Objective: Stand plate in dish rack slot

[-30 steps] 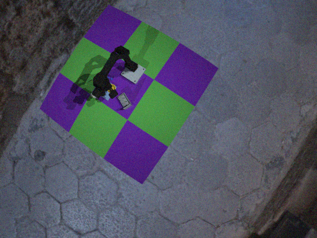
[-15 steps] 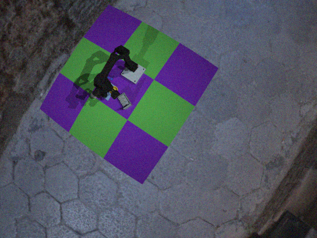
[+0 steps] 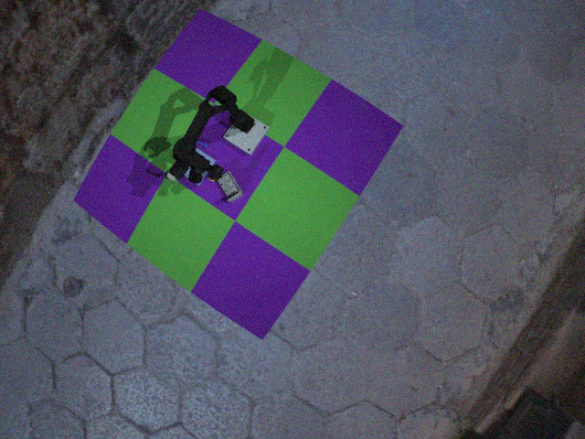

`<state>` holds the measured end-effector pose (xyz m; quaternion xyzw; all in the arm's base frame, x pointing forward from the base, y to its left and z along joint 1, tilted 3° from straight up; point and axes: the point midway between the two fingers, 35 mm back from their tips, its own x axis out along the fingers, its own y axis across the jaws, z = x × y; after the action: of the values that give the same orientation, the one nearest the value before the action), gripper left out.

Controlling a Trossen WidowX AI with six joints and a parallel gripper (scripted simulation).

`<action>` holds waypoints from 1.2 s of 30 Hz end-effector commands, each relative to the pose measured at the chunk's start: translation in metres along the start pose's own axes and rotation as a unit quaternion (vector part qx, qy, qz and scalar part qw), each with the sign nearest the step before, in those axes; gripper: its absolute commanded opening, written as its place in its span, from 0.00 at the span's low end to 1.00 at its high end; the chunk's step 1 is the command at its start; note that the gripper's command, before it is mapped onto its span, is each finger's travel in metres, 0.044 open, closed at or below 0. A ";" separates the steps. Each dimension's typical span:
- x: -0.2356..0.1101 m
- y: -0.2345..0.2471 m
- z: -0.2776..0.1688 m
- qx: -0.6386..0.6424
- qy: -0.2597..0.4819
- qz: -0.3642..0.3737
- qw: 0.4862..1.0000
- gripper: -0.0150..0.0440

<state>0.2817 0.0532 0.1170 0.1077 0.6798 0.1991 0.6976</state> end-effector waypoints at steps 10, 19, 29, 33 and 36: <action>0.030 -0.005 0.004 -0.147 -0.066 0.117 0.980 0.25; 0.041 -0.007 0.003 -0.245 -0.139 0.175 0.943 0.25; 0.048 -0.008 -0.001 -0.345 -0.240 0.215 0.882 0.25; 0.049 -0.009 -0.004 -0.382 -0.284 0.222 0.851 0.25; 0.049 -0.009 -0.007 -0.407 -0.318 0.224 0.826 0.25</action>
<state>0.2791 0.0657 0.0703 0.0330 0.2884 0.5506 0.7827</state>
